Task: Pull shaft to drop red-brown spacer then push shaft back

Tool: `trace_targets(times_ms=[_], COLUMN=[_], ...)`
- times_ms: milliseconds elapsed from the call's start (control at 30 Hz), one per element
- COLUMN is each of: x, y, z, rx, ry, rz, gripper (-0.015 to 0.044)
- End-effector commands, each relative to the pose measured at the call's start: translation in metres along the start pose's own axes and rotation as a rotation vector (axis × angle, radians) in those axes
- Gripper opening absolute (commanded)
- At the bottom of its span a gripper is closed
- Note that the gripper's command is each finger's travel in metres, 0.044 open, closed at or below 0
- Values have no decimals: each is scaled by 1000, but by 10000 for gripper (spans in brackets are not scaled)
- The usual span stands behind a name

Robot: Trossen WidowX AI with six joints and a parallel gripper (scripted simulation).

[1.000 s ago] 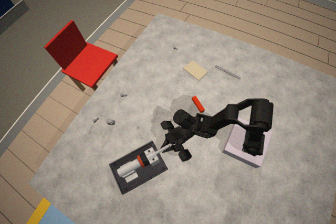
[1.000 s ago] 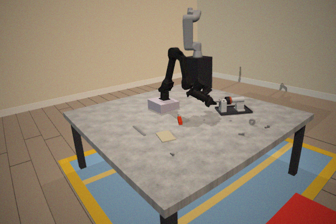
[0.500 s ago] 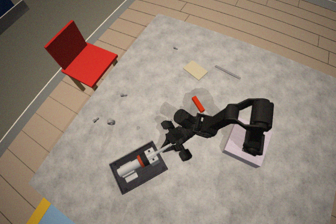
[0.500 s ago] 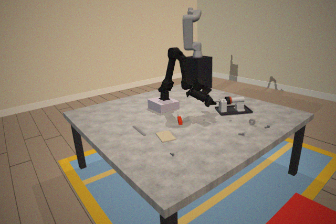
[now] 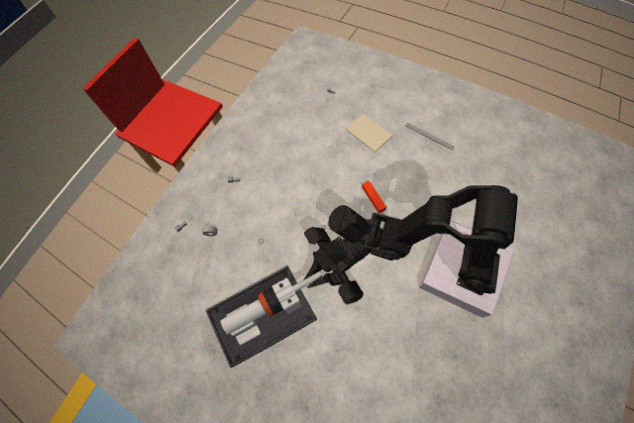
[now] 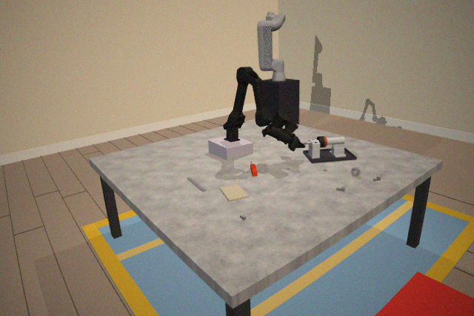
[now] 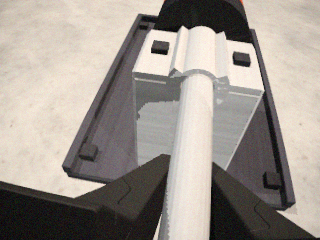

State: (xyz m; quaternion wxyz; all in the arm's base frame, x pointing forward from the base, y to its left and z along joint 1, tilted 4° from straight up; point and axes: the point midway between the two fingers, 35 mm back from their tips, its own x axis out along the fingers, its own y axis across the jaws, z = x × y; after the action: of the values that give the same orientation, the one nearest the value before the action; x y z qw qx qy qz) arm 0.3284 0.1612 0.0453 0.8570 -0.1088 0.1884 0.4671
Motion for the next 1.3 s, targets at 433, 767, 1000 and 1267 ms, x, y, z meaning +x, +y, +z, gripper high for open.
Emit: trace_targets(times_ms=[433, 767, 1000, 1267], x=[-2, -3, -4, -5], y=[1, 1, 1, 0], z=[-1, -2, -2, -3], rx=[-5, -5, -5, -5], ry=[-1, -1, -1, -1], rz=[3, 3, 3, 3], gripper=[0, 0, 0, 0])
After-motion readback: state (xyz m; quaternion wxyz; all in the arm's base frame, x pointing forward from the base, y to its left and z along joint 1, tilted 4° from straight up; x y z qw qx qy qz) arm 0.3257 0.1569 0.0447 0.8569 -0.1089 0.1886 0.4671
